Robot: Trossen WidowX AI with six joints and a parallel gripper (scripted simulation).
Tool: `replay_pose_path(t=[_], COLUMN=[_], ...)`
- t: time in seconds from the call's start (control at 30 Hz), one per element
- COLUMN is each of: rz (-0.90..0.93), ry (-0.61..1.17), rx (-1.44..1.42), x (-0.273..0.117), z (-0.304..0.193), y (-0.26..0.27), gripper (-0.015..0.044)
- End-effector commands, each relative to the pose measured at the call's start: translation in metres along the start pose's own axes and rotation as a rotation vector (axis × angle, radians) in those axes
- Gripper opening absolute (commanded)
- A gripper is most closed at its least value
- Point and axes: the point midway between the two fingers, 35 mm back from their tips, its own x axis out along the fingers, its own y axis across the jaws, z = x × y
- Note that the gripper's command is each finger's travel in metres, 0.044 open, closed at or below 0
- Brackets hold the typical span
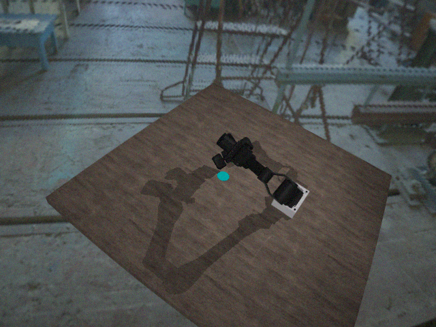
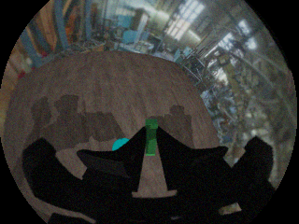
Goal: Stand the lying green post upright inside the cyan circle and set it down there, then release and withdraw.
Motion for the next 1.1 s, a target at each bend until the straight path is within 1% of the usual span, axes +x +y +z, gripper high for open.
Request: replay_pose_path(t=[0.0, 1.07], rz=[-0.003, 0.009], ry=[-0.026, -0.239], rx=[0.007, 0.068], x=[-0.0003, -0.0093], z=[-0.0004, 0.0000], y=[0.0003, 0.0045], gripper=[0.0023, 0.0023])
